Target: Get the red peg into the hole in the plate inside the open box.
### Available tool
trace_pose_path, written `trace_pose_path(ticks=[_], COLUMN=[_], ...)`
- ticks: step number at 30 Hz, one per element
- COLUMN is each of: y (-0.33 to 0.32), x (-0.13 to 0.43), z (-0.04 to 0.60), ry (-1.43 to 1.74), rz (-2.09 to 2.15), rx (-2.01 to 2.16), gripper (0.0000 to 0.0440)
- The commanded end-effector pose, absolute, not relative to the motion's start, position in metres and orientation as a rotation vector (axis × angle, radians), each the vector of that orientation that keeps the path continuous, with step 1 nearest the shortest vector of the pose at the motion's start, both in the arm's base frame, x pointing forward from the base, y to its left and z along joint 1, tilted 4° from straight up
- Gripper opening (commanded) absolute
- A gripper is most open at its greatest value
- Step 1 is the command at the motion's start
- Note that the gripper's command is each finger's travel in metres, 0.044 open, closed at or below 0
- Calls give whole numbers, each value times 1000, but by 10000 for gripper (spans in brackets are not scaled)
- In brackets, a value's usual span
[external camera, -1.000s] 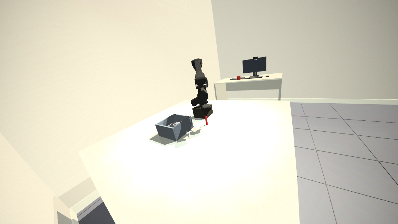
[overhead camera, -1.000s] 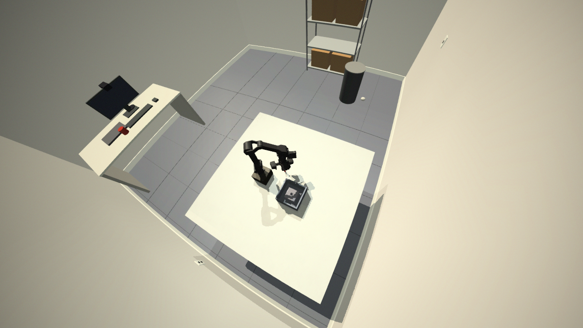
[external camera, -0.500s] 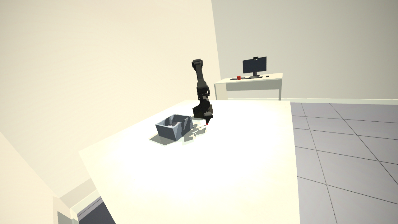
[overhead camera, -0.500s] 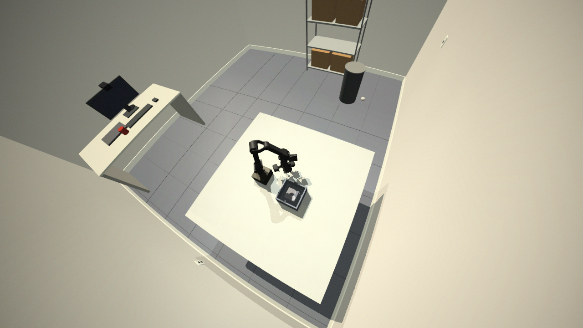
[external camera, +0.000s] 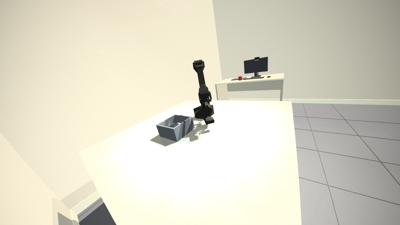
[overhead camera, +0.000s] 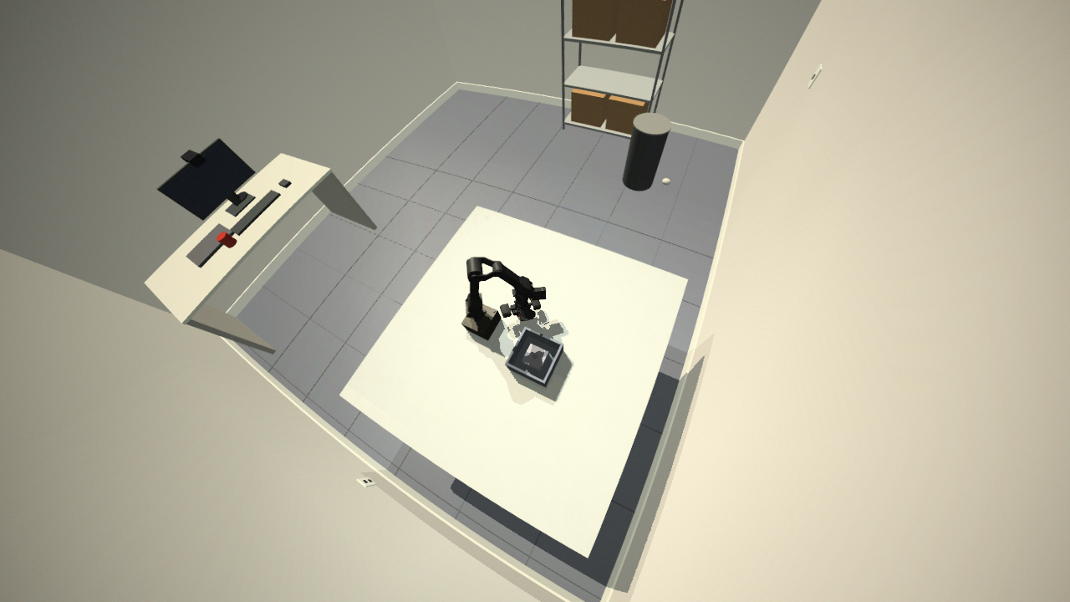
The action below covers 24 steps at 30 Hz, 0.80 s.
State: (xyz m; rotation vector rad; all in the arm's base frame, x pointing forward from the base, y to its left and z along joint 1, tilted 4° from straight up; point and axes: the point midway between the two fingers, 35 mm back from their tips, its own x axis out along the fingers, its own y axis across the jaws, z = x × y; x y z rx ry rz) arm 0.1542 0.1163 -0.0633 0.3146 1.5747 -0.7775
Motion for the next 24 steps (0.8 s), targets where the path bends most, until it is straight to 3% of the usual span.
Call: trace_pose_path(ticks=[1,24], y=[113,110], x=[154,212], z=[-64,15], ry=[1578,1430], rz=[-798,-791], rx=[289,301], gripper=[0,0])
